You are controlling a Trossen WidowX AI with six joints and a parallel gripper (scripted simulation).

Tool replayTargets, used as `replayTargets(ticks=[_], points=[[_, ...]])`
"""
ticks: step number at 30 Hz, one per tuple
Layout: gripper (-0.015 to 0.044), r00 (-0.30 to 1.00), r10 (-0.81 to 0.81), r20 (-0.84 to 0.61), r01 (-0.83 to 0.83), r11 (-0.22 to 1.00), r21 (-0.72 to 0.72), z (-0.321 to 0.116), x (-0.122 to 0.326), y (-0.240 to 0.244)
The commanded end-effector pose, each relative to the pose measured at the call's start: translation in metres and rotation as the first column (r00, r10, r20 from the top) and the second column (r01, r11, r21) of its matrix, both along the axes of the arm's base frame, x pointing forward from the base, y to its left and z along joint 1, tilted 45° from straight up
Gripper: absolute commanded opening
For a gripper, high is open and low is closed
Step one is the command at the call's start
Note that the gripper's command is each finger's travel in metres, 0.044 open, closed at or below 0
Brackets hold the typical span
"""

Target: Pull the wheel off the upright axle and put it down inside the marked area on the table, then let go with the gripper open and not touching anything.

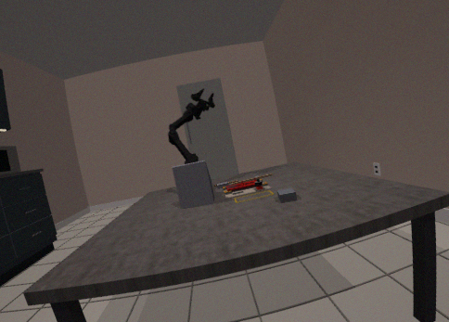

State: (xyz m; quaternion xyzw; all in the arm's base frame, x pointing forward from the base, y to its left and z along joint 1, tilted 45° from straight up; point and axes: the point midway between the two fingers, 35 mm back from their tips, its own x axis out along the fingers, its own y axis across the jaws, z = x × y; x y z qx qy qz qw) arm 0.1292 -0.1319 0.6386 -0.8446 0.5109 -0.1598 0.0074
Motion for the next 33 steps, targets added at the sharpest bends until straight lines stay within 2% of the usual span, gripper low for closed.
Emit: replayTargets(ticks=[1, 4, 10, 18, 25, 33], points=[[0.0374, 1.000, -0.001, -0.007, 0.001, 1.000, -0.003, 0.000, 0.001, 0.000], [0.0300, 0.993, -0.013, -0.114, 0.008, 0.999, -0.047, -0.008, 0.018, -0.001], [0.0300, 0.883, -0.059, -0.466, -0.034, 0.981, -0.189, -0.038, 0.078, -0.007], [0.0300, 0.575, -0.129, -0.808, -0.233, 0.921, -0.312, -0.089, 0.156, -0.013], [0.0300, 0.262, -0.210, -0.942, -0.420, 0.854, -0.307, -0.147, 0.210, -0.026], [0.0300, -0.026, -0.301, -0.953, -0.618, 0.755, -0.222, -0.207, 0.250, -0.034]])
